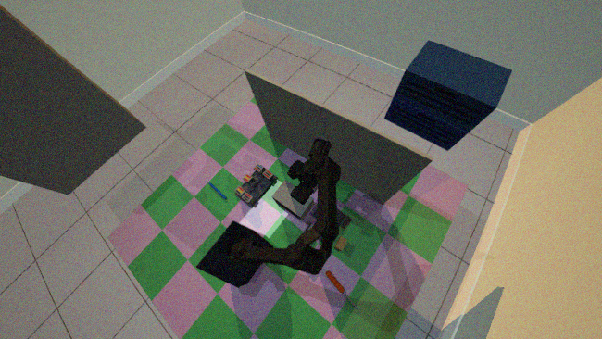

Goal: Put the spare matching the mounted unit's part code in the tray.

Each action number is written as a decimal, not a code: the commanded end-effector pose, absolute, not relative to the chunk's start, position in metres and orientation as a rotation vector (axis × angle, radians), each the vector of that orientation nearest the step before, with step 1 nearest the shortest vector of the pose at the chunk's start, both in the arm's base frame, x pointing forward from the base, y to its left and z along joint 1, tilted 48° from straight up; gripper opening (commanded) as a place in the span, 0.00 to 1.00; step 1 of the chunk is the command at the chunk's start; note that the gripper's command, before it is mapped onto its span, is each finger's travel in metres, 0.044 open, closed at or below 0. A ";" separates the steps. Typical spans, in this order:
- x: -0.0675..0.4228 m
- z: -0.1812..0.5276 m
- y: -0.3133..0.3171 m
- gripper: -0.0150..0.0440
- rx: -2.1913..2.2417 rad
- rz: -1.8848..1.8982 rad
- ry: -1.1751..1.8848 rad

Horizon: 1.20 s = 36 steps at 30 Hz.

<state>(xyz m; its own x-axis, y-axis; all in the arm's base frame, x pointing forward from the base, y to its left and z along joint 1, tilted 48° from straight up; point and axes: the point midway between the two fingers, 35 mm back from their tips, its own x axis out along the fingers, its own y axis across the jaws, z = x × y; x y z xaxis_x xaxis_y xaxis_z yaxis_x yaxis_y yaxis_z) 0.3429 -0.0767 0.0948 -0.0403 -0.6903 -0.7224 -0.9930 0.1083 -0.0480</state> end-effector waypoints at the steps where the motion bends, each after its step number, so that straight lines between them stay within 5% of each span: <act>1: 0.334 0.125 -0.106 0.25 -1.656 0.631 1.810; 10: 0.309 0.171 -0.152 0.25 -1.667 0.597 1.856; 36: 0.312 0.156 -0.167 0.25 -1.662 0.601 1.853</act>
